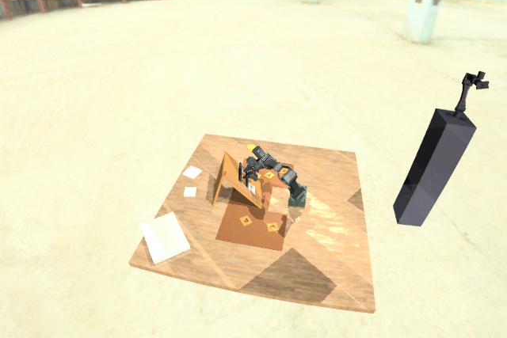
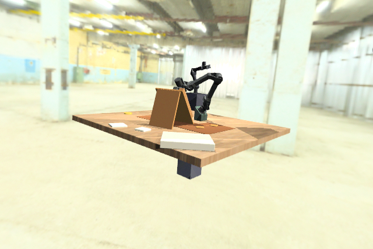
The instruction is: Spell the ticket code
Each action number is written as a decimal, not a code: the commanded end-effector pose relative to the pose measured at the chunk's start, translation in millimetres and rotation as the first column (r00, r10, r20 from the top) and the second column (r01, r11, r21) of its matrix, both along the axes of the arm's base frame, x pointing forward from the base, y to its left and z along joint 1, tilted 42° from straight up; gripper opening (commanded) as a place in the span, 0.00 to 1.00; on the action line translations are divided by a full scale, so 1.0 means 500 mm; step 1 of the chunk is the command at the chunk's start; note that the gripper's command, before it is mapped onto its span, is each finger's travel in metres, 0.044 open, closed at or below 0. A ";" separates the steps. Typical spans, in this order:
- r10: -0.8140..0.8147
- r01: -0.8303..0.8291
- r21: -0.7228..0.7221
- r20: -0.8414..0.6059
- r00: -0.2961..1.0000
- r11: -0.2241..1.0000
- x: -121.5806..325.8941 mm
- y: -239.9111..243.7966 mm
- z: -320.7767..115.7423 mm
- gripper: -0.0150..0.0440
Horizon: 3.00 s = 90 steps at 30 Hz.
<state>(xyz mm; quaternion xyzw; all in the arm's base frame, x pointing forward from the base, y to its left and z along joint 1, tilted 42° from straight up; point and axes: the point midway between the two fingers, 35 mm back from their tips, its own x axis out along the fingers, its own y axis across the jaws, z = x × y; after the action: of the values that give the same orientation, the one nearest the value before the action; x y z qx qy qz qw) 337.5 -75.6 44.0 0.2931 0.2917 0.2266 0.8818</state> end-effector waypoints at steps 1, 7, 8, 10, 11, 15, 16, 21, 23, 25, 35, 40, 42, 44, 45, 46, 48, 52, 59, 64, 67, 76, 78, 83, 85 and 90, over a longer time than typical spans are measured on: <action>-0.002 0.002 -0.003 0.005 1.000 1.000 -0.008 -0.008 0.008 0.75; -0.002 0.002 -0.003 0.004 1.000 1.000 -0.015 -0.015 0.013 0.75; -0.002 0.002 -0.003 0.004 1.000 1.000 -0.016 -0.016 0.014 0.75; -0.002 0.002 -0.003 0.004 1.000 1.000 -0.019 -0.019 0.016 0.75; -0.002 0.002 -0.003 0.004 1.000 1.000 -0.019 -0.019 0.017 0.75; -0.002 0.002 -0.003 0.004 1.000 1.000 -0.025 -0.020 0.011 0.75; -0.002 0.002 -0.003 0.004 1.000 1.000 -0.025 -0.020 0.012 0.75; -0.002 0.002 -0.003 0.004 1.000 1.000 -0.031 -0.025 0.013 0.75; -0.002 0.002 -0.003 0.004 1.000 1.000 -0.033 -0.026 0.013 0.75; -0.002 0.002 -0.003 0.004 1.000 1.000 -0.035 -0.028 0.013 0.75; -0.002 0.002 -0.004 0.003 1.000 1.000 -0.046 -0.034 0.015 0.75; -0.002 0.002 -0.004 0.003 1.000 1.000 -0.051 -0.038 0.016 0.75; -0.002 0.002 -0.004 0.003 1.000 1.000 -0.053 -0.039 0.017 0.75; -0.002 0.002 -0.004 0.003 1.000 1.000 -0.055 -0.040 0.017 0.75; -0.002 0.002 -0.004 0.003 1.000 1.000 -0.056 -0.041 0.018 0.75; -0.002 0.002 -0.004 0.003 1.000 1.000 -0.056 -0.041 0.018 0.75; -0.002 0.002 -0.004 0.003 1.000 1.000 -0.058 -0.042 0.019 0.75; -0.002 0.002 -0.004 0.003 1.000 1.000 -0.060 -0.044 0.021 0.75; -0.002 0.002 -0.004 0.003 1.000 1.000 -0.063 -0.047 0.024 0.75; -0.002 0.002 -0.004 0.003 1.000 1.000 -0.064 -0.049 0.027 0.75; -0.002 0.002 -0.004 0.003 1.000 1.000 -0.064 -0.050 0.028 0.75; -0.004 0.004 -0.001 -0.005 1.000 1.000 -0.065 -0.048 0.025 0.53; -0.004 0.004 -0.001 -0.005 1.000 1.000 -0.065 -0.048 0.025 0.44; -0.004 0.004 -0.001 -0.005 1.000 1.000 -0.065 -0.048 0.025 0.25; -0.004 0.004 -0.001 -0.005 1.000 1.000 -0.065 -0.048 0.025 0.25; -0.004 0.004 -0.001 -0.005 1.000 1.000 -0.065 -0.048 0.025 0.25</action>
<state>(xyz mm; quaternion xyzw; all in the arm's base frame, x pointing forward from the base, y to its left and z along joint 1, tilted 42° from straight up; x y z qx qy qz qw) 305.0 -100.0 56.8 0.2938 0.2931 0.2242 0.8818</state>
